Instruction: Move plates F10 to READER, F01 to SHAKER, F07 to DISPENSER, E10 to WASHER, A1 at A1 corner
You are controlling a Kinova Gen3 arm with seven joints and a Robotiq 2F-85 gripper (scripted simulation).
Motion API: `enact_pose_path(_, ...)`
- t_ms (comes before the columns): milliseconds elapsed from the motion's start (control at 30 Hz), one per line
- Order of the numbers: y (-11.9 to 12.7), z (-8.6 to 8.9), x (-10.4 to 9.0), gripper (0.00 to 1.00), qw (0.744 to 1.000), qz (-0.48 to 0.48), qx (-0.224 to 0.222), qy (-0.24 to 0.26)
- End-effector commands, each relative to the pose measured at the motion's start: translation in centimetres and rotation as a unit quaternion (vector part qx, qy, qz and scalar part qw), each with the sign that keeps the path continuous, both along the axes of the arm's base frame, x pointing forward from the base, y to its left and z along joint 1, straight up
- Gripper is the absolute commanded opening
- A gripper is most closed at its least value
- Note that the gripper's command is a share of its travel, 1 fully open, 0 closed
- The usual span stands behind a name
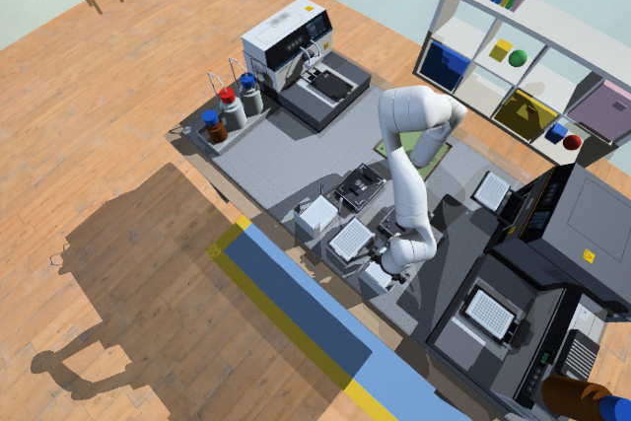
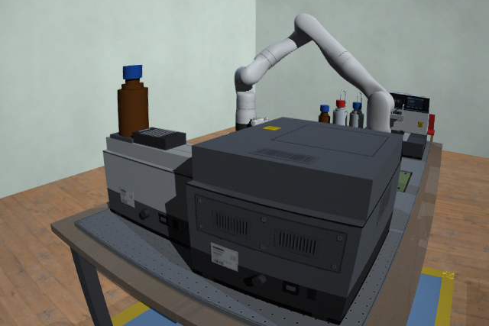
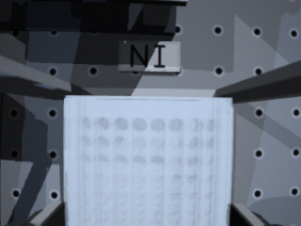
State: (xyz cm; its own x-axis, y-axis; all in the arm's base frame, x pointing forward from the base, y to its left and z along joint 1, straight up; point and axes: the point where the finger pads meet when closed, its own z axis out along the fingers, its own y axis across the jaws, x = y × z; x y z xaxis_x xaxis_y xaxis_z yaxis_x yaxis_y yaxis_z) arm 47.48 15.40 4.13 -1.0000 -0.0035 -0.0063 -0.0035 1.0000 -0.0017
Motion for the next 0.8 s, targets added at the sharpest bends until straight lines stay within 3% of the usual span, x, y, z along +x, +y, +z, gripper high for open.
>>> enact_pose_path(0, 0.02, 0.14, 0.06, 0.94, 1.000, 0.000, 0.000, -0.001)
enact_pose_path(767, 0.02, 0.84, 0.05, 0.94, 1.000, 0.000, 0.000, -0.001)
